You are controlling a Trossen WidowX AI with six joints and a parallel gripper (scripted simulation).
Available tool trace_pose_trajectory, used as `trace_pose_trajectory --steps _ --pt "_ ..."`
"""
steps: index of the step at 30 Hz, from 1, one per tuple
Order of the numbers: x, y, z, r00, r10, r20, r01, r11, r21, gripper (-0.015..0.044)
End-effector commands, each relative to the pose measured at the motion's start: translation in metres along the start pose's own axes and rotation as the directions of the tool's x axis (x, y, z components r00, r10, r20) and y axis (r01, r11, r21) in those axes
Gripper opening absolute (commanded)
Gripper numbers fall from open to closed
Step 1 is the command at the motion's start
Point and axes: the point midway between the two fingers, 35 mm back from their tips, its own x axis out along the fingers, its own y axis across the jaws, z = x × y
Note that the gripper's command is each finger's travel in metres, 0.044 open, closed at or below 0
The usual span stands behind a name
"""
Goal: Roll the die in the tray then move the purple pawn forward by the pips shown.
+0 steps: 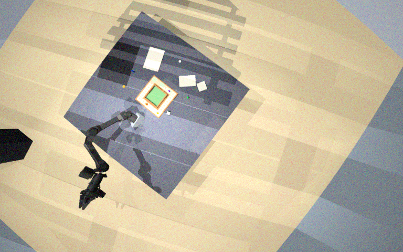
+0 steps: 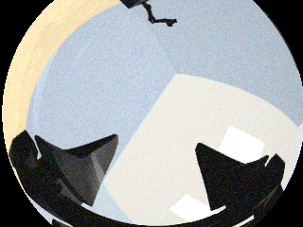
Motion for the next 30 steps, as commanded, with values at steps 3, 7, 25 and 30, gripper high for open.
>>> trace_pose_trajectory --steps 3,7,25,30 --pt "-0.003 -0.023 0.014 0.998 -0.042 0.053 0.039 0.998 0.044 0.0321" --pt "-0.017 -0.083 0.051 0.969 -0.154 0.193 0.123 0.979 0.165 0.0275" --pt "-0.2 -0.304 0.189 0.475 -0.511 0.717 0.075 0.835 0.545 0.0275" --pt "-0.273 -0.342 0.212 0.271 -0.527 0.806 -0.018 0.834 0.552 0.0275"
